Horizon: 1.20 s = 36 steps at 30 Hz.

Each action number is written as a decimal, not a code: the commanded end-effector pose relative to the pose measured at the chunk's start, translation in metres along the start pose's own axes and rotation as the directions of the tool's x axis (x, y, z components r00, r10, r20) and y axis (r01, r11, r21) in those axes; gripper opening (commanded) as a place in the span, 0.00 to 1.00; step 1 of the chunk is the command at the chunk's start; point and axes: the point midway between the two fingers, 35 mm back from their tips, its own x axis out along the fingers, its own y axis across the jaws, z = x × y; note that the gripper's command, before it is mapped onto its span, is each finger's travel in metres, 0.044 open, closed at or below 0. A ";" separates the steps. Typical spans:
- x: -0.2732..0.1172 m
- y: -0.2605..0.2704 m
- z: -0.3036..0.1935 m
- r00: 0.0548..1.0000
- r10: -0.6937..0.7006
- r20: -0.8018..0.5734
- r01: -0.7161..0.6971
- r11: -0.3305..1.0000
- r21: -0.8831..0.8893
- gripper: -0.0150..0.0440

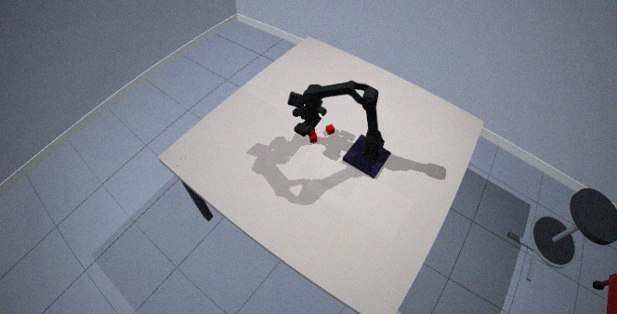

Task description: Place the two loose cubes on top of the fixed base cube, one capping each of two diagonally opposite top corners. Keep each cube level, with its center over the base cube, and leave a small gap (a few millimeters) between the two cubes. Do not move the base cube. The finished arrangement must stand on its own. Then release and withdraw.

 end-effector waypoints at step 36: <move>-0.030 0.000 0.000 1.000 0.001 0.000 -0.001 1.000 0.000 0.60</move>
